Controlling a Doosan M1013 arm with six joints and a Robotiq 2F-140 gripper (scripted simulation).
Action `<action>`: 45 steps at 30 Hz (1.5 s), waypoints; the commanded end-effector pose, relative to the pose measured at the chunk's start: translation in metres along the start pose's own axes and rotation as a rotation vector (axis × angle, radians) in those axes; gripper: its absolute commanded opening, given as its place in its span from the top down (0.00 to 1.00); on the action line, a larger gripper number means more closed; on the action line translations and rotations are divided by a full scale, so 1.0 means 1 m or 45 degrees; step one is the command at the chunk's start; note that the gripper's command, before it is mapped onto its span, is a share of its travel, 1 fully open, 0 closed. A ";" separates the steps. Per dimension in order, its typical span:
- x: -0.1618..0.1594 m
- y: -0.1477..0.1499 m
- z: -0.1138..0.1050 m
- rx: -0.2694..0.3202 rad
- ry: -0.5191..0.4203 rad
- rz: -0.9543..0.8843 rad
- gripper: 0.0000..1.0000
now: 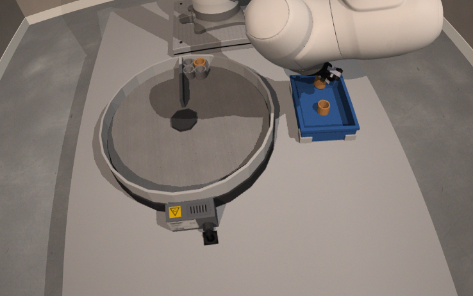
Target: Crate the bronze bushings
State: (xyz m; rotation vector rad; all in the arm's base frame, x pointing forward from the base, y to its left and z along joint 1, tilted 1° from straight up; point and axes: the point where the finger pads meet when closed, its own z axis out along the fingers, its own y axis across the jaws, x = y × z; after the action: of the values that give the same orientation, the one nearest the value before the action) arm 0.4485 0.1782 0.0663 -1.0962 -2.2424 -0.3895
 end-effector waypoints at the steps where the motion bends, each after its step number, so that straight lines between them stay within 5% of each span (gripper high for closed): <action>1: 0.000 0.000 0.000 0.000 0.000 0.000 1.00; 24: -0.002 0.000 0.002 0.000 0.000 0.000 1.00; 45: -0.021 0.000 0.026 0.000 0.000 0.000 1.00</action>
State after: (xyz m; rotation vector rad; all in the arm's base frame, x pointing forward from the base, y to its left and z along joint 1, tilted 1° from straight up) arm 0.4489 0.1781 0.0364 -1.0962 -2.2424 -0.3894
